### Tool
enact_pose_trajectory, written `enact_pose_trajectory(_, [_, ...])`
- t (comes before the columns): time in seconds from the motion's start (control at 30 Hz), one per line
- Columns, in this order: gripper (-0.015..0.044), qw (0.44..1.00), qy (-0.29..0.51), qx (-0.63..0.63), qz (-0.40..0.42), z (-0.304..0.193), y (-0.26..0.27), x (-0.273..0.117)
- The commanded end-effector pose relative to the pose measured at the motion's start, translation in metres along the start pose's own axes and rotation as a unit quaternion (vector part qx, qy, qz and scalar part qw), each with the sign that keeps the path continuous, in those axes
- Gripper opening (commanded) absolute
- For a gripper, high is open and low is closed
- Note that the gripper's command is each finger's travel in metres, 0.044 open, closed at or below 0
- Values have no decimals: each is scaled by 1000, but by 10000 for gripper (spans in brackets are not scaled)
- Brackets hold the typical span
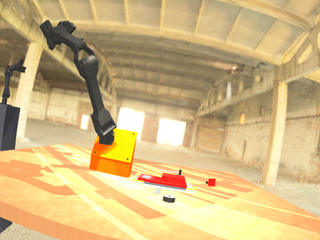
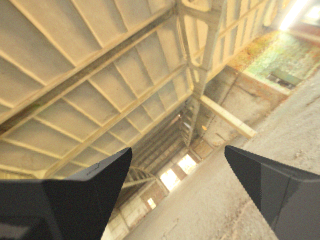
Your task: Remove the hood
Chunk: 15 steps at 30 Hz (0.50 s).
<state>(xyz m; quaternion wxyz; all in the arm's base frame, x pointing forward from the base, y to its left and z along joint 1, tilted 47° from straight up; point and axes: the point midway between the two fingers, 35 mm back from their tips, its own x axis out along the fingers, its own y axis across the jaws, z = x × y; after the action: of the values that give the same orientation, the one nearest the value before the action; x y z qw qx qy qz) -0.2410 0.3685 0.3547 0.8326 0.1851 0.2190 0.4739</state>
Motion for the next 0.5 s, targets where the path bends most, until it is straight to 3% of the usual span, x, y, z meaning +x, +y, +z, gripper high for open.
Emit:
enact_pose_trajectory(0.0, [440, 999, -10, -21, -38, 8, -19, 33])
enact_pose_trajectory(0.47, [440, 984, 10, -101, -146, 30, -89, 122])
